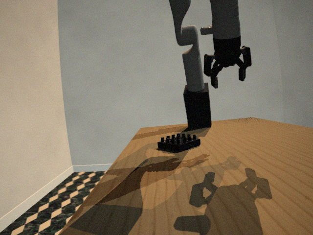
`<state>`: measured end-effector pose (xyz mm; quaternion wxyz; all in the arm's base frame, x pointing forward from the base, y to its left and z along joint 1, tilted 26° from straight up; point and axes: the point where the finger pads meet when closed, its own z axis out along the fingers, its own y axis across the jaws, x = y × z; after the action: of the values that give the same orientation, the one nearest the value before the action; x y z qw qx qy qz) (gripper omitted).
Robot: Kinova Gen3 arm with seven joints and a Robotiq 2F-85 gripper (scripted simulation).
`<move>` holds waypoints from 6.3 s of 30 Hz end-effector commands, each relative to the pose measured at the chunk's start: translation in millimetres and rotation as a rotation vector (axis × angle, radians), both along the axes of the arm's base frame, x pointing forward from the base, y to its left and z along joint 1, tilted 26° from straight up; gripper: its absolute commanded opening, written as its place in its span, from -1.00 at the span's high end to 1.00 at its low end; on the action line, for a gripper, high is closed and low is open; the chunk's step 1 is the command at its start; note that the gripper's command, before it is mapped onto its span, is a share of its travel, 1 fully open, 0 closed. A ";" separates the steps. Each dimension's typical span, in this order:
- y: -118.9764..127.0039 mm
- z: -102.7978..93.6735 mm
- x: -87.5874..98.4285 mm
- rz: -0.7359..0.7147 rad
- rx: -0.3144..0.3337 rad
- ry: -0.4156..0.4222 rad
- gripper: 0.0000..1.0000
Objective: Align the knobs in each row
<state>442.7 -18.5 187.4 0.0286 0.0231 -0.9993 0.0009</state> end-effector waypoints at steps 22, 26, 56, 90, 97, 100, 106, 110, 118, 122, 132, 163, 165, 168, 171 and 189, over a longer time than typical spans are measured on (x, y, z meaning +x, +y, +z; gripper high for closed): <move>5.6 4.2 11.5 0.004 -0.023 -0.081 -1.00; -5.7 -2.7 13.9 0.041 -0.046 -0.093 -1.00; -38.4 -21.6 19.3 0.158 -0.115 -0.123 -1.00; -78.5 -42.5 22.8 0.328 -0.204 -0.146 -1.00; -87.7 -47.1 23.2 0.373 -0.225 -0.149 -1.00; -87.7 -47.1 23.2 0.373 -0.225 -0.149 -1.00; -96.5 -51.3 23.3 0.418 -0.245 -0.152 -1.00; -104.8 -55.4 23.2 0.463 -0.265 -0.153 -1.00; -104.8 -55.4 23.2 0.463 -0.265 -0.153 -1.00; -112.8 -59.2 23.0 0.509 -0.284 -0.154 -1.00; -120.4 -62.8 22.5 0.556 -0.303 -0.154 -1.00; -146.2 -78.1 18.3 0.743 -0.366 -0.142 -1.00; -146.2 -78.1 18.3 0.743 -0.366 -0.142 -1.00; -146.2 -77.8 18.4 0.743 -0.367 -0.143 -1.00; -151.5 -80.9 17.1 0.790 -0.380 -0.139 -1.00; -160.7 -86.2 14.3 0.883 -0.406 -0.133 -1.00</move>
<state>459.8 -174.8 104.0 -0.0366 0.4258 -0.8803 0.2061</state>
